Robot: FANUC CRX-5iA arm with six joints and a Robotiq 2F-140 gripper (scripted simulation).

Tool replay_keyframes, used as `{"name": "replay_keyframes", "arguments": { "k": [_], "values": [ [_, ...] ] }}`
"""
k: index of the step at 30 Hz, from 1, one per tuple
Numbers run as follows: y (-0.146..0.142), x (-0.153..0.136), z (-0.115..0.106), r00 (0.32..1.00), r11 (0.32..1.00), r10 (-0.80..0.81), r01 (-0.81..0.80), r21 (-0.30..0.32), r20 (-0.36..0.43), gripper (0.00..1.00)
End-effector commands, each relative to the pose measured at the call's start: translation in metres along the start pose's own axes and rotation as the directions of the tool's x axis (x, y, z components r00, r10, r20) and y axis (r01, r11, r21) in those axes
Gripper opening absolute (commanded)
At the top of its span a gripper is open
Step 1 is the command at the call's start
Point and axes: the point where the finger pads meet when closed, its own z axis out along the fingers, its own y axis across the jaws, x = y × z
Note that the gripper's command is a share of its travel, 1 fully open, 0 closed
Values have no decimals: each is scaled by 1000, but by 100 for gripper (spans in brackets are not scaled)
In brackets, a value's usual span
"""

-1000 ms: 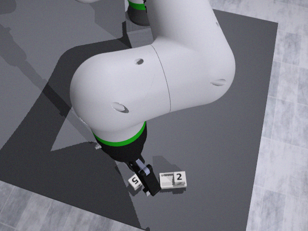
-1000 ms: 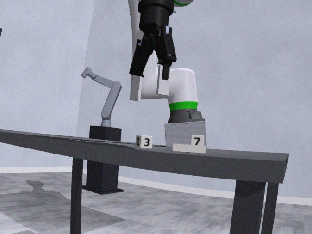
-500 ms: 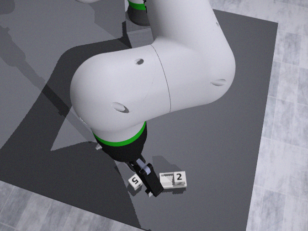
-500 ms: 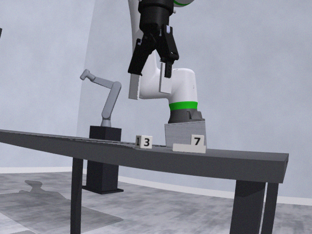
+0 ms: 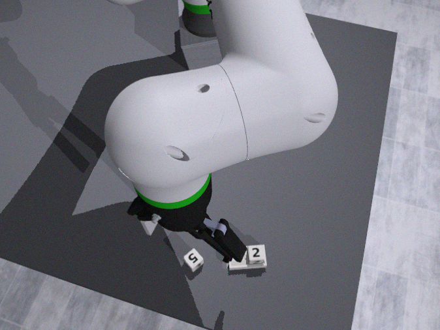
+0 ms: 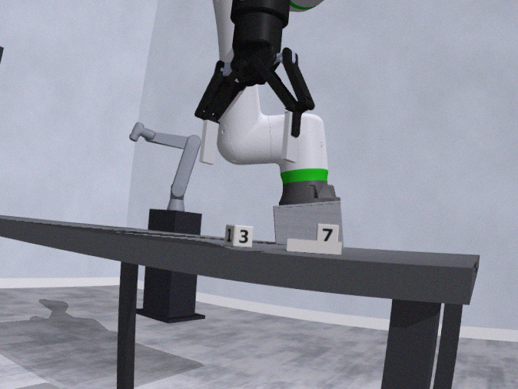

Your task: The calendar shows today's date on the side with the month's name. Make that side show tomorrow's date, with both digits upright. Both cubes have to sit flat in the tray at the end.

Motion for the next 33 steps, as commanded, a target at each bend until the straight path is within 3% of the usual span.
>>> {"name": "replay_keyframes", "arguments": {
  "k": [1,7,10,11,19,24,27,29,33],
  "values": [
    [0,0,1,989,989,-151,151,8,5,100],
    [0,0,2,939,939,-343,343,9,4,100],
    [0,0,2,936,936,-351,351,9,4,100],
    [0,0,3,895,895,-447,447,9,3,100],
    [0,0,4,787,787,-616,616,10,1,100],
    [0,0,5,672,672,-741,741,10,-1,100],
    [0,0,5,667,667,-745,745,10,-1,100],
    [0,0,6,567,567,-824,824,9,-2,100],
    [0,-1,7,476,476,-880,880,9,-3,100]
  ]
}}
